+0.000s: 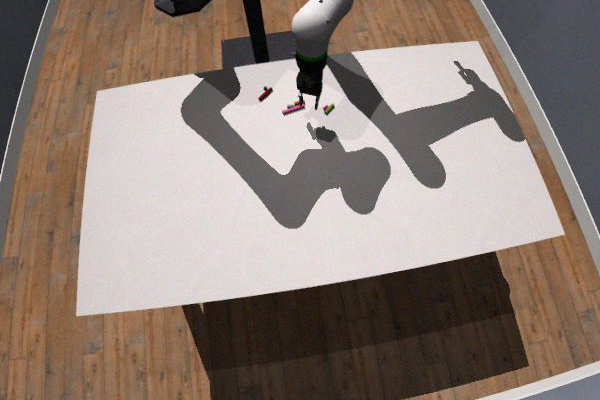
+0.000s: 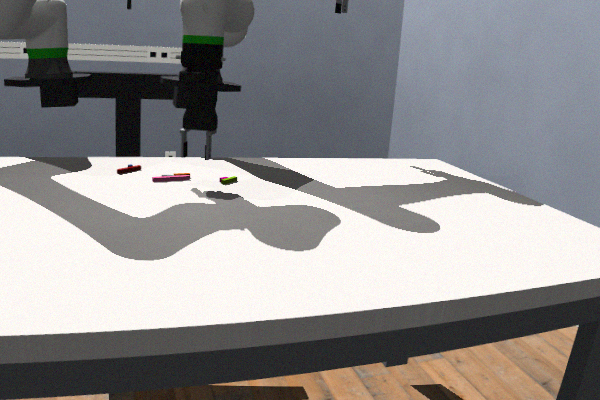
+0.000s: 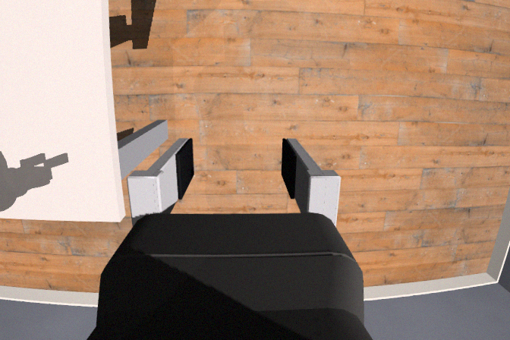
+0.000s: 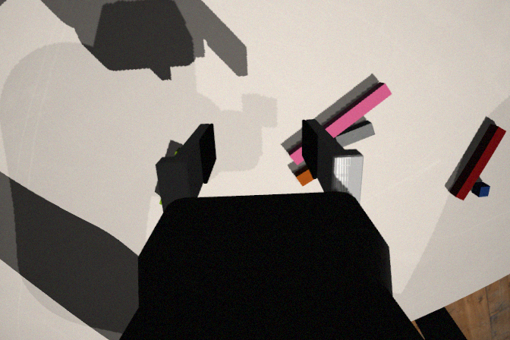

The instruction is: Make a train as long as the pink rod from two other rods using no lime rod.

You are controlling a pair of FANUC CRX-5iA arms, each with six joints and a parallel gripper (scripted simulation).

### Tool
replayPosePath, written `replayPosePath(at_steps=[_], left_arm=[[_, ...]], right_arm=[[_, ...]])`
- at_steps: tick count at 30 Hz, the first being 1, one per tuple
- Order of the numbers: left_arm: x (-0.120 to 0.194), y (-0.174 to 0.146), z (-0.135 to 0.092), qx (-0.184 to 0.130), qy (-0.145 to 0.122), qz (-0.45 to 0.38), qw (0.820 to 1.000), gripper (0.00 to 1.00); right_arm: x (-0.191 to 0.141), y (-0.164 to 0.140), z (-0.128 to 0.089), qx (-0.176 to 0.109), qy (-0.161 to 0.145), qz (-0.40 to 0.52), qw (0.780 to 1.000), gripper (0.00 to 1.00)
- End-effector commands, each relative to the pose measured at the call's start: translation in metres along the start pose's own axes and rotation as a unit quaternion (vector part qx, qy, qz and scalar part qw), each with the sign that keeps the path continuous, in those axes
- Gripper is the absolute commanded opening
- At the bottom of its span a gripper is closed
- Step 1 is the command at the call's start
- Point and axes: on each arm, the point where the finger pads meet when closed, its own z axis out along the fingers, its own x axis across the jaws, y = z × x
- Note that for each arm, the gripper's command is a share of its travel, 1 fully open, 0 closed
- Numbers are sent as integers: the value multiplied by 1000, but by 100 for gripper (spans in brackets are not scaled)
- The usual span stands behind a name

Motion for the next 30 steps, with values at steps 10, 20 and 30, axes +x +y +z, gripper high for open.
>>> replayPosePath(at_steps=[10,20,30], left_arm=[[0,0,-1,-1,0,0,1000,100],[0,0,-1,-1,0,0,1000,100],[0,0,-1,-1,0,0,1000,100]], right_arm=[[10,-4,-2,5,0,228,974,100],[16,-3,-2,5,-1,379,925,100],[21,-1,-2,5,-2,531,848,100]])
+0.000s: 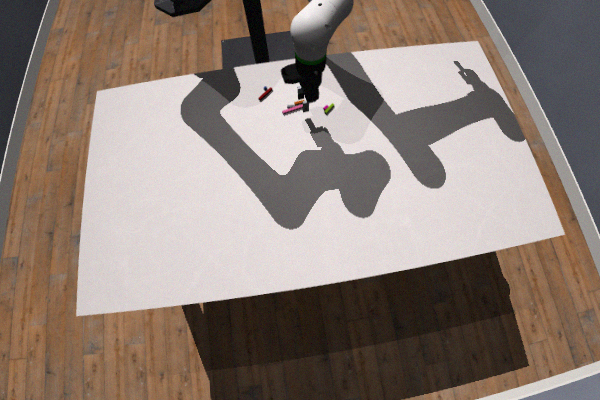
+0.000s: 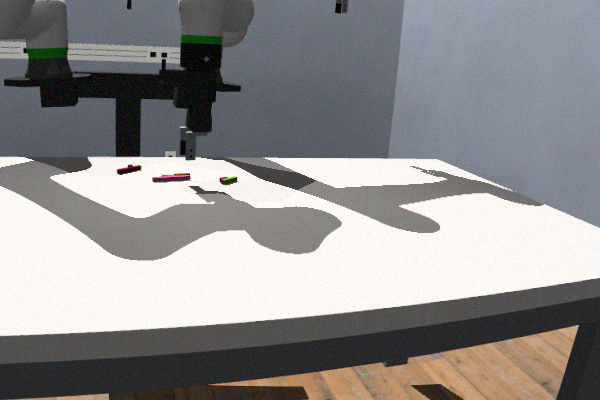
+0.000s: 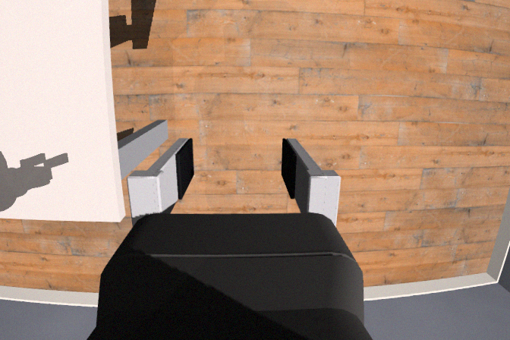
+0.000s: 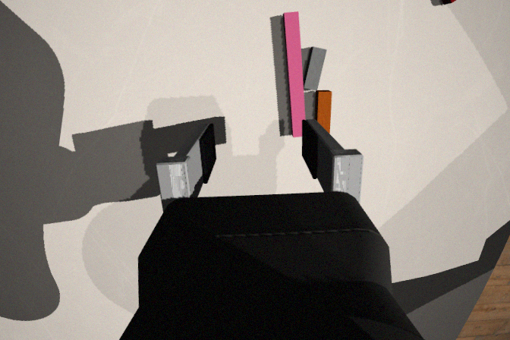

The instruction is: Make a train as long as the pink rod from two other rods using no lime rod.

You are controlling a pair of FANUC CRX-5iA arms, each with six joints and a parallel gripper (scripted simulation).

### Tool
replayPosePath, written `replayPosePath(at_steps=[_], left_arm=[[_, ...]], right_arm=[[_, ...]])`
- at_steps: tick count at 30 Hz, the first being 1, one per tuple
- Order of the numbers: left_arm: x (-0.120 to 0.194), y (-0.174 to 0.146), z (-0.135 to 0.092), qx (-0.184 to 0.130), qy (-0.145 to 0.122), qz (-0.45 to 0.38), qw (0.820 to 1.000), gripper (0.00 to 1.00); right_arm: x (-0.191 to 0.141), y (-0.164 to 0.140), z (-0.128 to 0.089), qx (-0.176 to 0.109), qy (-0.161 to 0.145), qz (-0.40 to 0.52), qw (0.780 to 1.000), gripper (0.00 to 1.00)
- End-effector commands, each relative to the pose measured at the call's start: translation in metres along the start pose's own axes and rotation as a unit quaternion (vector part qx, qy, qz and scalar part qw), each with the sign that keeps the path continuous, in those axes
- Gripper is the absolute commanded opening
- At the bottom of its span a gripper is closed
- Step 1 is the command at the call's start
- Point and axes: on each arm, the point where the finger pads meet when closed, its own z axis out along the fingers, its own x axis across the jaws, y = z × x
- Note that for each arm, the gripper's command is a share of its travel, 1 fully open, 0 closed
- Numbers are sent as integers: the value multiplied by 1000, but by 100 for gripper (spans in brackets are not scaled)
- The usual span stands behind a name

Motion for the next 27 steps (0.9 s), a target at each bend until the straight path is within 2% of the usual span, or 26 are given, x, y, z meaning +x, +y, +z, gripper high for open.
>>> replayPosePath(at_steps=[1,3,4,8,18,20,21,27], left_arm=[[0,0,-1,-1,0,0,1000,100],[0,0,-1,-1,0,0,1000,100],[0,0,-1,-1,0,0,1000,100],[0,0,-1,-1,0,0,1000,100],[0,0,-1,-1,0,0,1000,100],[0,0,-1,-1,0,0,1000,100],[0,0,-1,-1,0,0,1000,100],[0,0,-1,-1,0,0,1000,100]], right_arm=[[1,-1,-1,3,-4,83,997,100],[1,-1,-1,3,-4,83,997,100],[3,-1,-1,3,-4,133,991,100],[4,-1,-1,3,-5,190,982,100],[8,1,-1,2,-5,354,935,100],[8,1,-1,2,-5,354,935,100],[9,2,-1,2,-5,395,919,100],[10,4,-1,1,-5,483,876,100]])
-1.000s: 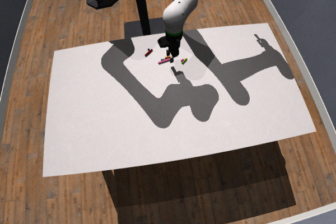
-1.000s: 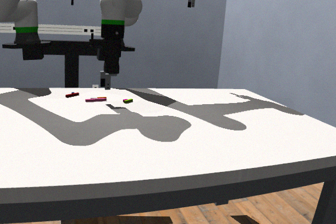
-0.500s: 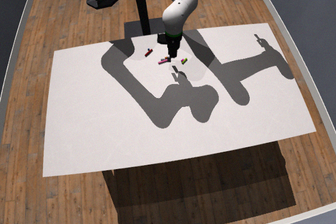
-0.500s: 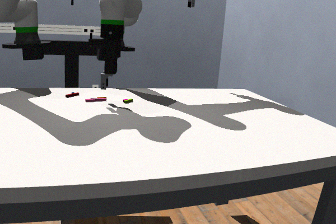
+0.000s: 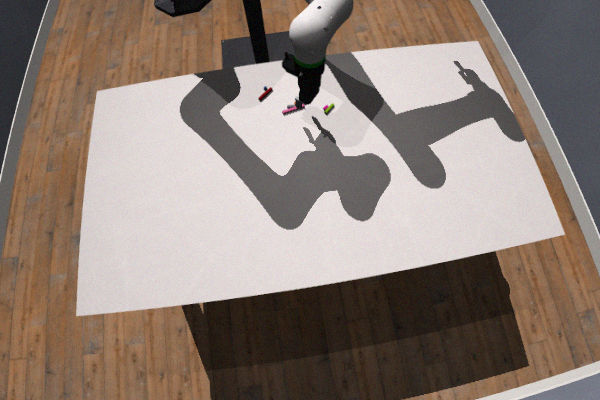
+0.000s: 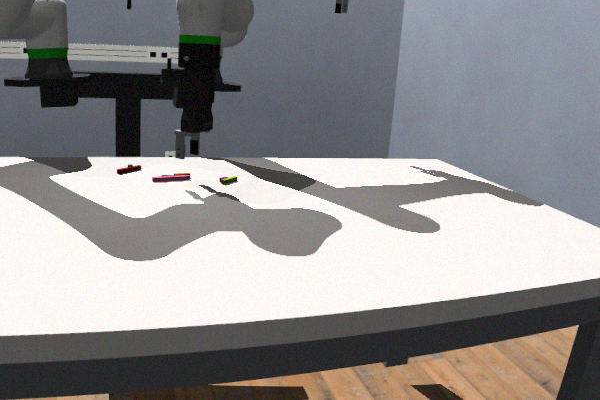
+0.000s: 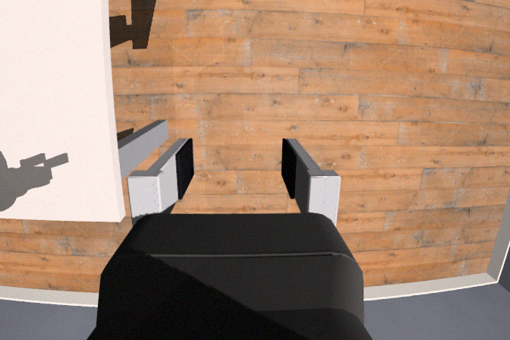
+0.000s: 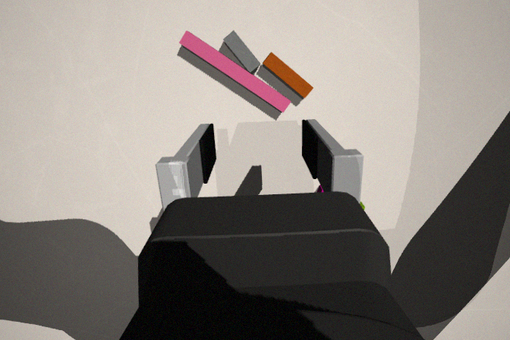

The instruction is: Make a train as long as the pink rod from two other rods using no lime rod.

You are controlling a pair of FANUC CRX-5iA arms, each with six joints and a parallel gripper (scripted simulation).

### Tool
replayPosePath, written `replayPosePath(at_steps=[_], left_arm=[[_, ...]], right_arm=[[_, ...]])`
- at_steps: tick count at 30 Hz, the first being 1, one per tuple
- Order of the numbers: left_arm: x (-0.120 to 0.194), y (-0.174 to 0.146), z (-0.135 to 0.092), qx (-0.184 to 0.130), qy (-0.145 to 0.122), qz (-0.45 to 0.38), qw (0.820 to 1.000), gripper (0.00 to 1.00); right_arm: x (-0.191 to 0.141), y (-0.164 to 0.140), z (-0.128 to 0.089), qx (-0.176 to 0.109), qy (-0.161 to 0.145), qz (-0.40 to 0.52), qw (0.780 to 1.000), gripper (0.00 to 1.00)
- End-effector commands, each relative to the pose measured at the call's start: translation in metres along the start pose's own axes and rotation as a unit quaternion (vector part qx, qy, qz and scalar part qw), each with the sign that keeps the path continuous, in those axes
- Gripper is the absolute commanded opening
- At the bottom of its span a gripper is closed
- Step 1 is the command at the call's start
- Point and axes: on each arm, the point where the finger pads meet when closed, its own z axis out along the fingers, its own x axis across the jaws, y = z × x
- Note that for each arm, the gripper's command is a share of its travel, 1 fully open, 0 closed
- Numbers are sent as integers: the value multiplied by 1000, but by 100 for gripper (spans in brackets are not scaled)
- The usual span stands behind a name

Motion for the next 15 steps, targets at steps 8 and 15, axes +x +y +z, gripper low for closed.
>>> replayPosePath(at_steps=[8,15], left_arm=[[0,0,-1,-1,0,0,1000,100],[0,0,-1,-1,0,0,1000,100]], right_arm=[[5,4,-1,-2,-5,201,980,100],[7,7,-1,-2,-5,303,953,100]])
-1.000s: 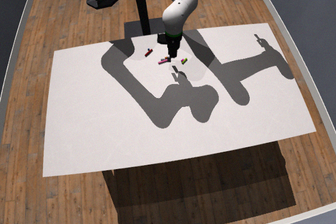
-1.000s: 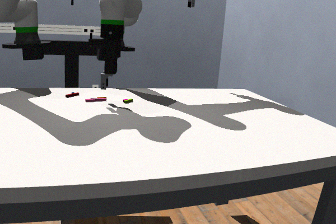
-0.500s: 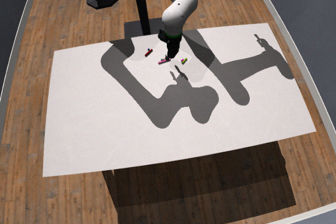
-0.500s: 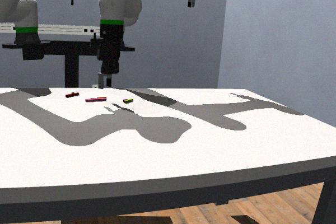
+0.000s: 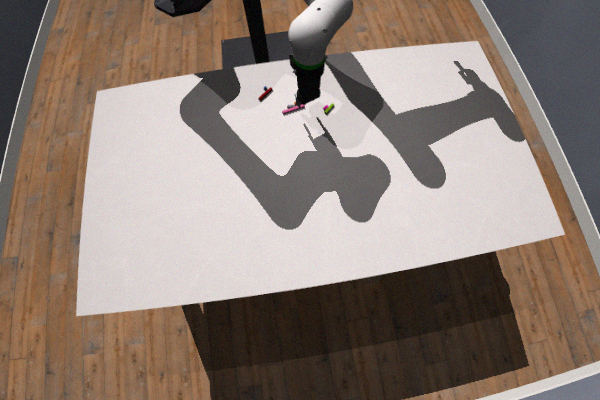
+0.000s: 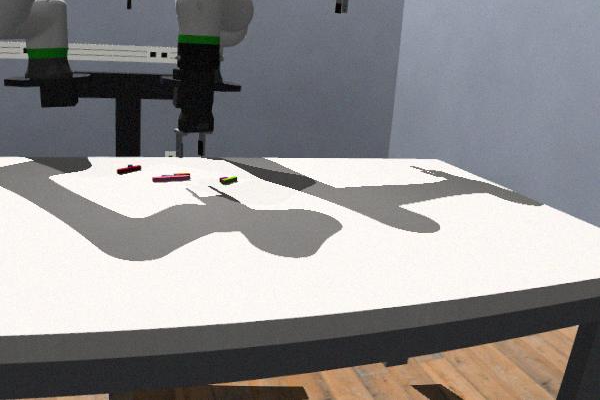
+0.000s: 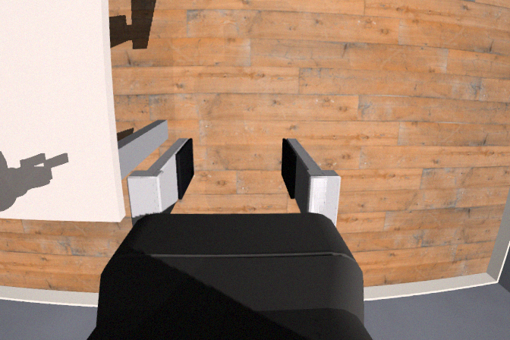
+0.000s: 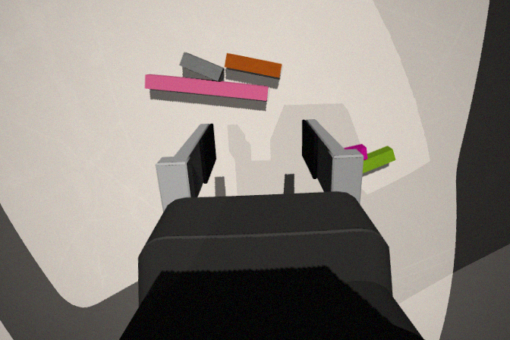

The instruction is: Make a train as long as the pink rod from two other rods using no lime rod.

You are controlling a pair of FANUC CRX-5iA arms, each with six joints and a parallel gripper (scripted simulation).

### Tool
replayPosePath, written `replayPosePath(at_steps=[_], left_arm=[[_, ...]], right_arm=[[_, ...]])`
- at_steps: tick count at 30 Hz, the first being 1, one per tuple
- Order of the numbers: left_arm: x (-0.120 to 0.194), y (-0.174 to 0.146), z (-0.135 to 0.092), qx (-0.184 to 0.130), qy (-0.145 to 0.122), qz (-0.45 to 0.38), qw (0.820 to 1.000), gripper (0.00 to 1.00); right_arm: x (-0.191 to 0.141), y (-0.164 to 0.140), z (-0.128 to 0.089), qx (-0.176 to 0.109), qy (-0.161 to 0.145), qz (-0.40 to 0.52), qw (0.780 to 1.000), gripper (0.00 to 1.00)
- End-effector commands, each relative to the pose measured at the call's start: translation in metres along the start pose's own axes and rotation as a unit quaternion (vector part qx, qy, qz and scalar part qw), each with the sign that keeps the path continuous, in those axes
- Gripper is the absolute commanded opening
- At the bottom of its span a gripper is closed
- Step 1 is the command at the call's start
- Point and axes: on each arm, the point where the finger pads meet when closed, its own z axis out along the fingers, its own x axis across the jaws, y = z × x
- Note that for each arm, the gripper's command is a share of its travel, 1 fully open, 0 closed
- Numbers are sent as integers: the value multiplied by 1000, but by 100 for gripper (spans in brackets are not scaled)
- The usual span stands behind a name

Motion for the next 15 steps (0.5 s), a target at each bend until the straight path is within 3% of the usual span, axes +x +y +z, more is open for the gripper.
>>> replayPosePath(at_steps=[1,7,15], left_arm=[[0,0,-1,-1,0,0,1000,100],[0,0,-1,-1,0,0,1000,100],[0,0,-1,-1,0,0,1000,100]], right_arm=[[2,3,-2,-3,-4,83,996,100],[5,5,-2,-4,-4,162,987,100],[5,6,-2,-4,-3,180,984,100]])
